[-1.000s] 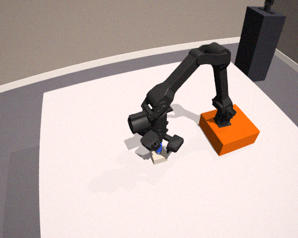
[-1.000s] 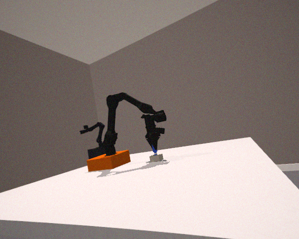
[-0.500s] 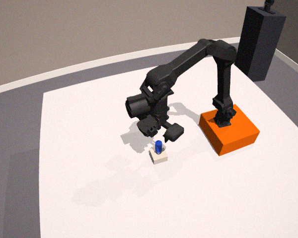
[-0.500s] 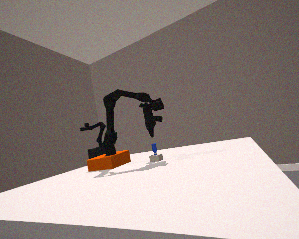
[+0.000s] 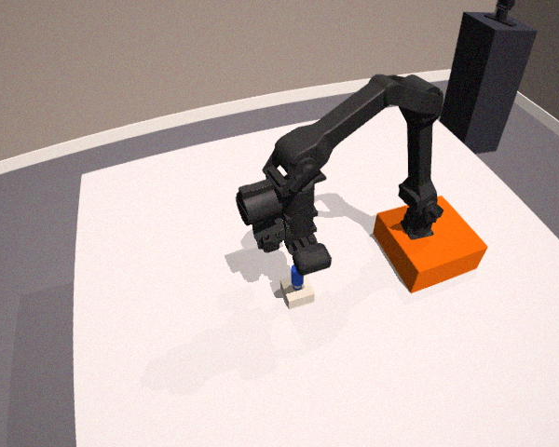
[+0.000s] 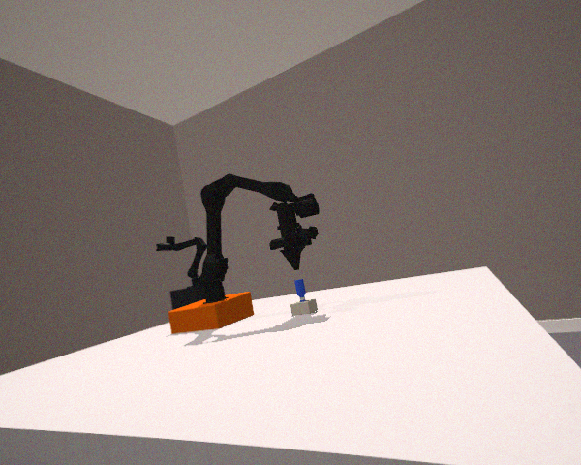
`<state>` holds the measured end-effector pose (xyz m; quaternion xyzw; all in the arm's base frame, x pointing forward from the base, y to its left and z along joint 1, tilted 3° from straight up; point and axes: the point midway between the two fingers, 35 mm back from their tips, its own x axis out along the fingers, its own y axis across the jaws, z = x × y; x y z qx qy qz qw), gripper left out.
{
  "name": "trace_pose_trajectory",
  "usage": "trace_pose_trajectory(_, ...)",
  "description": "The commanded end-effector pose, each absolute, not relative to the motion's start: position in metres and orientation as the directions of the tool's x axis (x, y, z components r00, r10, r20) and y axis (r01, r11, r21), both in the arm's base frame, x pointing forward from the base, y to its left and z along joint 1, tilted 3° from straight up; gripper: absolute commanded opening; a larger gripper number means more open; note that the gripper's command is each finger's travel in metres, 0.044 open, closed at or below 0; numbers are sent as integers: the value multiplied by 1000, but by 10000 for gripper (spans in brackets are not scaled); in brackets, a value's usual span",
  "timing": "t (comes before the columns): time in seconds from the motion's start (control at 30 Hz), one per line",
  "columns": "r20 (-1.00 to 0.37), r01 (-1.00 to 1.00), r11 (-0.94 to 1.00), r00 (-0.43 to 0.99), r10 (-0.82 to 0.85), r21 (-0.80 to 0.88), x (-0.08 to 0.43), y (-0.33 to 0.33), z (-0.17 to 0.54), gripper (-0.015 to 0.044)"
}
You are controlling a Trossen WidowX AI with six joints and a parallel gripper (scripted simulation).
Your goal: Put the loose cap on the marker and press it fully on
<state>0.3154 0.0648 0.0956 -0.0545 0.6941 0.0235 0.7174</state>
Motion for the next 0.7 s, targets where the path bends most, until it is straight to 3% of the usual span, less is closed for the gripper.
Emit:
trace_pose_trajectory(0.0,-998,-98,994,35,-43,-46,316,65,95,0)
trace_pose_trajectory(0.67,-998,-98,994,35,-43,-46,316,64,75,0)
